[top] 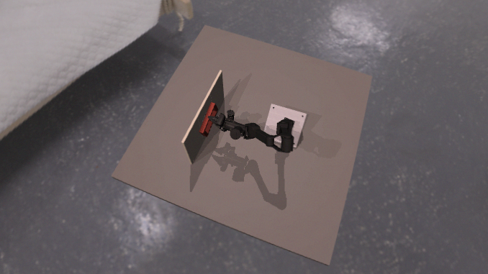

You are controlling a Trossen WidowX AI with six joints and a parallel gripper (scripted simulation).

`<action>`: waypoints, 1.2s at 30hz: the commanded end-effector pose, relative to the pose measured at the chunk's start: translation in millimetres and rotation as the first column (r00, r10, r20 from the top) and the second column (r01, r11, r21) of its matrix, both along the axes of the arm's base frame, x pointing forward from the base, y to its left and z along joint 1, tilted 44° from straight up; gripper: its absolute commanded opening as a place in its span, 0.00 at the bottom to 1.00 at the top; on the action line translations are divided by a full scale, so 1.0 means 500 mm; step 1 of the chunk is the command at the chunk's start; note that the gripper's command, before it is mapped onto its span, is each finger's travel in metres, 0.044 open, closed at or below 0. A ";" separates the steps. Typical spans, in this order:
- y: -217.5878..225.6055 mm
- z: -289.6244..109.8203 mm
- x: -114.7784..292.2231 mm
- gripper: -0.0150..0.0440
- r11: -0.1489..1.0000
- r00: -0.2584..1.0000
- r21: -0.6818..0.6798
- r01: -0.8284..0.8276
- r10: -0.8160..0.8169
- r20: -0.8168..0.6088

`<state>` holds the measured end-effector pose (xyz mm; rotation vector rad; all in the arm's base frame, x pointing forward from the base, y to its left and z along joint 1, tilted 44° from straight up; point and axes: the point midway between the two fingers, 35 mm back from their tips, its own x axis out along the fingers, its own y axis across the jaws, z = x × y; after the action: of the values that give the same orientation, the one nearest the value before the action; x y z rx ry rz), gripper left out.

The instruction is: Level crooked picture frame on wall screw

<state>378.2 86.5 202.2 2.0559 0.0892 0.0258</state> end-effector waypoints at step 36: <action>0.002 -0.001 0.028 0.65 1.000 1.000 -0.005 -0.002 0.002 0.002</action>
<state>391.8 86.6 201.4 2.0560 0.0867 0.0256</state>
